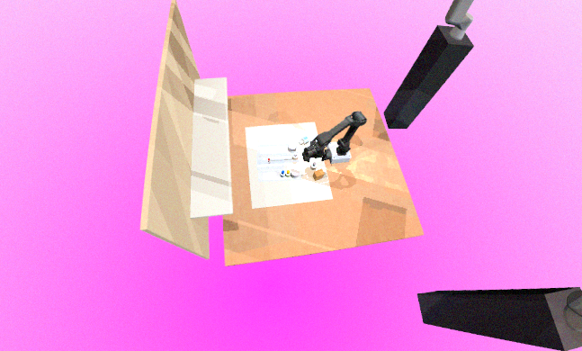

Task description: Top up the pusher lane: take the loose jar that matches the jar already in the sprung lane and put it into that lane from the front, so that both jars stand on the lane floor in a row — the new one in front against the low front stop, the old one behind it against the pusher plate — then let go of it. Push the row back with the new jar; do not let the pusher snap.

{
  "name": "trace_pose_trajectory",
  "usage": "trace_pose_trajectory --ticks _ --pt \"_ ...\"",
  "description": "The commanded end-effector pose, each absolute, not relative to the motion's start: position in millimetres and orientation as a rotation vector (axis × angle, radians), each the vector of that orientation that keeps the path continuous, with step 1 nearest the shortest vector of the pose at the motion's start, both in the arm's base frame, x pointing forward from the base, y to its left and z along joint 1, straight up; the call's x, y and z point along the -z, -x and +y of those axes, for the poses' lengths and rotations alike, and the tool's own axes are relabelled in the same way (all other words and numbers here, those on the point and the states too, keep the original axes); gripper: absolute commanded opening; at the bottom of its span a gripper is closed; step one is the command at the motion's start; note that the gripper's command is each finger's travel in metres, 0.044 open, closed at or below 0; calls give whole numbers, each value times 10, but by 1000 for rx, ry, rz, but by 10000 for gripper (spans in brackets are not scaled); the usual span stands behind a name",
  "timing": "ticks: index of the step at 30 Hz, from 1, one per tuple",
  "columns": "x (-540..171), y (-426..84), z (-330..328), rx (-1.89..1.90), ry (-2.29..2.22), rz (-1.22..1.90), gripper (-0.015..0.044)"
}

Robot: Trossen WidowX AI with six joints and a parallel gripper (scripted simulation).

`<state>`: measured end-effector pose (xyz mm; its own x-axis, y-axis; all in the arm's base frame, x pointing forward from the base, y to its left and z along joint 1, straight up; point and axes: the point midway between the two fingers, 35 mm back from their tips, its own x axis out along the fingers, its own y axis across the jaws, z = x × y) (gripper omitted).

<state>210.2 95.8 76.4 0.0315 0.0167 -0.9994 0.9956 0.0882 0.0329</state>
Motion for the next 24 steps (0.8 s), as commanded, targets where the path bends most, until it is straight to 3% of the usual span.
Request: trace_pose_trajectory --ticks 1,24 --pt "-617 -2082 934 1134 -1165 1233 440" --pt "-221 -2085 931 1134 -1165 1233 440"
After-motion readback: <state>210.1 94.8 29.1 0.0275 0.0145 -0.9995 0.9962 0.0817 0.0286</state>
